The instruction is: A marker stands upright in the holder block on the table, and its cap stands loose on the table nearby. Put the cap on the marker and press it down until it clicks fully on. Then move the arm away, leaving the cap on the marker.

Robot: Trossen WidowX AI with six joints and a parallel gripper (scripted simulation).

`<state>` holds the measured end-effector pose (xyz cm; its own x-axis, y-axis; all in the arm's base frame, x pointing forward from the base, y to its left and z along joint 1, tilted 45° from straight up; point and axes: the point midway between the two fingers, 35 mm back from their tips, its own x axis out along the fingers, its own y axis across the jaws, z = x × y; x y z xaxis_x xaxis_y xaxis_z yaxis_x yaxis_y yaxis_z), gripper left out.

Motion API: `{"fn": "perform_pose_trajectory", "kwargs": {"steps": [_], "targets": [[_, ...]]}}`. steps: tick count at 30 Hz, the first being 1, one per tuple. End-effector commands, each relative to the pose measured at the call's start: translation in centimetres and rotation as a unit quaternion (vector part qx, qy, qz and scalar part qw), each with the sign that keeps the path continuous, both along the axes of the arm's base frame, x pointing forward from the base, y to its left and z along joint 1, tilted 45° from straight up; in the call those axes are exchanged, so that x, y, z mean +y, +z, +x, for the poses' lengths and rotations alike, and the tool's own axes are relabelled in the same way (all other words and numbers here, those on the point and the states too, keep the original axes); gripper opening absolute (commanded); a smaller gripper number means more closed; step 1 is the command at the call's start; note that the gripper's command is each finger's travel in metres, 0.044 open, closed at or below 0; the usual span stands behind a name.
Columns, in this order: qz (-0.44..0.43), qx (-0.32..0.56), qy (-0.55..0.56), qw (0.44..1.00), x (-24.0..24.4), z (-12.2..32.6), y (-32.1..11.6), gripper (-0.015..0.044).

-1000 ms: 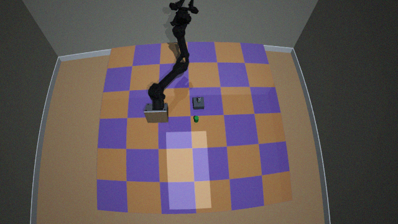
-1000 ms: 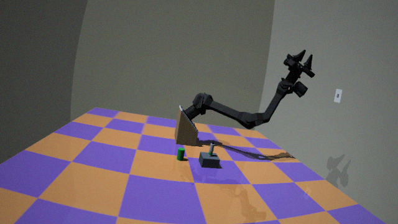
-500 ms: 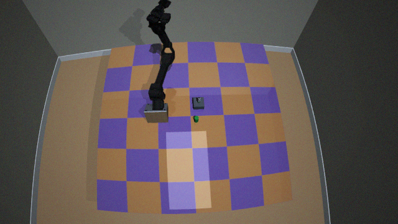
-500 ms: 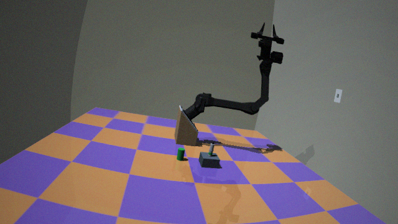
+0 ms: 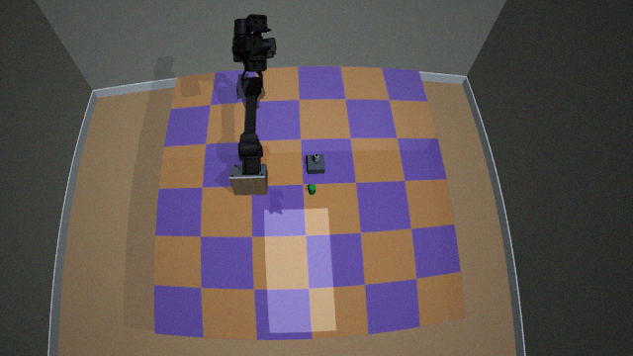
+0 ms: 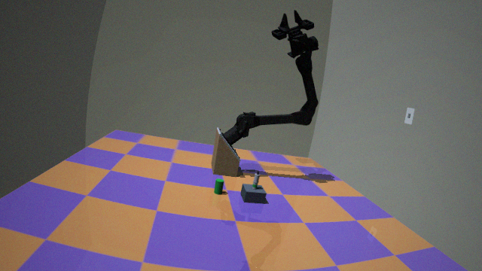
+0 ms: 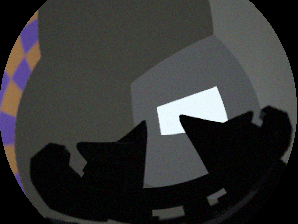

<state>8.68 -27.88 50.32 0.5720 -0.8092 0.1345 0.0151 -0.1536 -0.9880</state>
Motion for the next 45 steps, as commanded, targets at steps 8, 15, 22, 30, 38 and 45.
{"fn": "perform_pose_trajectory", "kwargs": {"steps": [8, 15, 22, 30, 38, 45], "targets": [[0.308, -0.036, 0.103, 0.945, -4.8, 8.6, -14.9, 0.0238], [0.506, -0.009, 0.147, 0.85, -2.5, 14.7, -25.6, 0.0238], [0.67, 0.057, 0.16, 0.722, 3.8, 18.7, -35.2, 0.0238], [0.796, 0.146, 0.128, 0.573, 12.3, 19.6, -43.1, 0.0238], [0.885, 0.273, -0.008, 0.378, 22.7, 16.1, -50.0, 0.0238], [0.891, 0.314, -0.062, 0.322, 25.5, 14.6, -51.4, 0.0238]]}}
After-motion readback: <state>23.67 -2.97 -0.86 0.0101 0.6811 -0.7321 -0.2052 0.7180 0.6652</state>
